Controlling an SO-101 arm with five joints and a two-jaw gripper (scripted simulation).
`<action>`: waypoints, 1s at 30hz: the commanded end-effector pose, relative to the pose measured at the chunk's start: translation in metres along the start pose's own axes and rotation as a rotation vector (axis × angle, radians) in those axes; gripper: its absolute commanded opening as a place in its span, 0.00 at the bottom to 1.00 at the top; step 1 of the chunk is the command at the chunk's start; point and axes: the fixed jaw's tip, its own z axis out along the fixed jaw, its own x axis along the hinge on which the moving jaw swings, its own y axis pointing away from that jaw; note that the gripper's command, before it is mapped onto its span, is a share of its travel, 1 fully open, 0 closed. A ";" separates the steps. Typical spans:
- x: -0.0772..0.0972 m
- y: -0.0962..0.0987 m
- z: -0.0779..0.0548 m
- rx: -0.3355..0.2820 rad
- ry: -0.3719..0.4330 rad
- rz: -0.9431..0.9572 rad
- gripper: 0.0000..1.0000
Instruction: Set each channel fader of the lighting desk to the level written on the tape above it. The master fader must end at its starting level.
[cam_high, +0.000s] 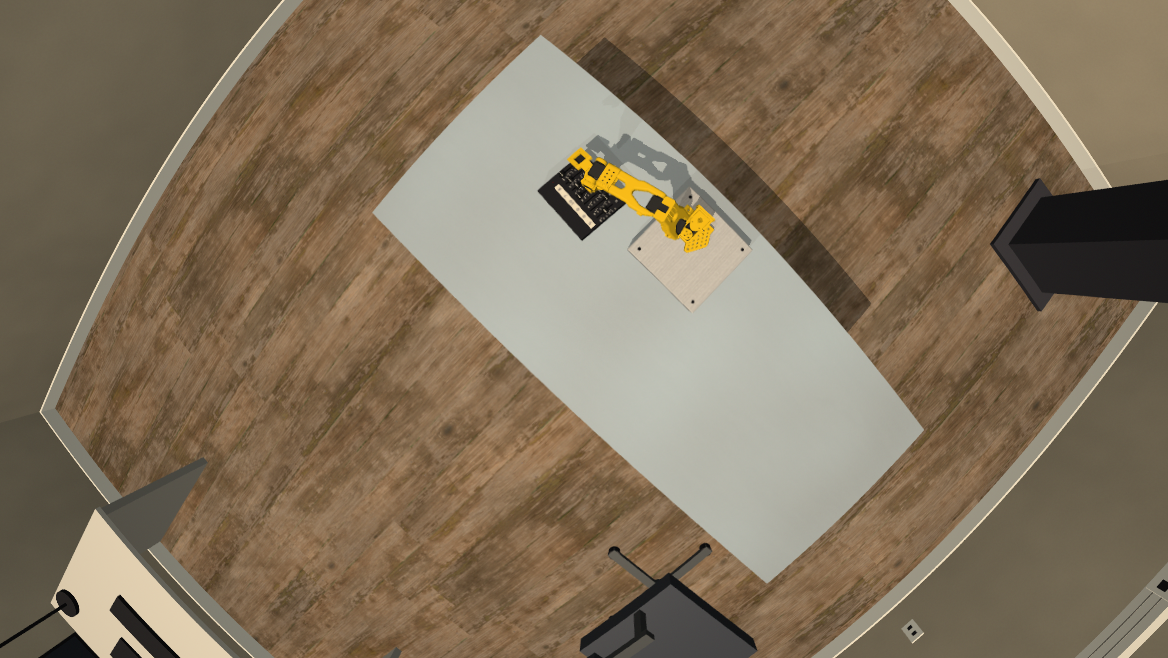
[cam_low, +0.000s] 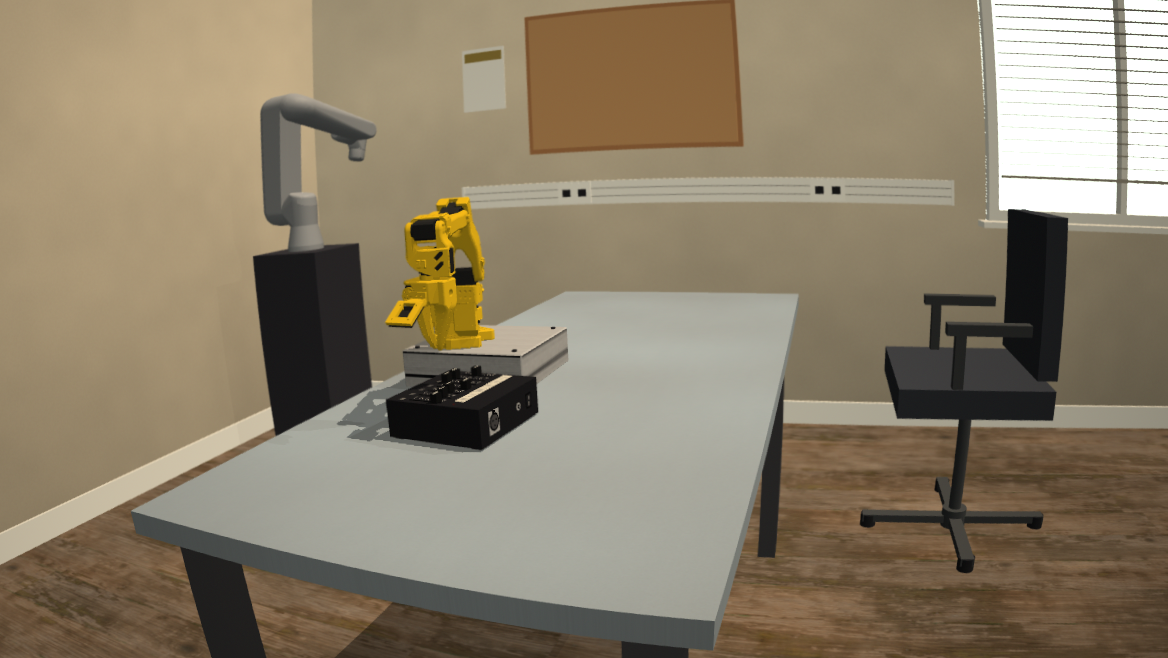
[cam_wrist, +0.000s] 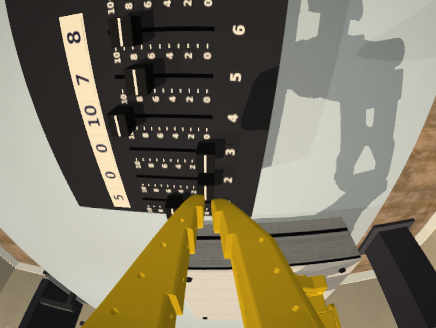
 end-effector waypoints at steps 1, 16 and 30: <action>0.000 -0.001 -0.002 -0.006 -0.014 0.001 0.00; 0.006 0.013 -0.003 -0.005 -0.015 -0.042 0.00; 0.043 0.065 -0.005 -0.004 -0.016 -0.215 0.00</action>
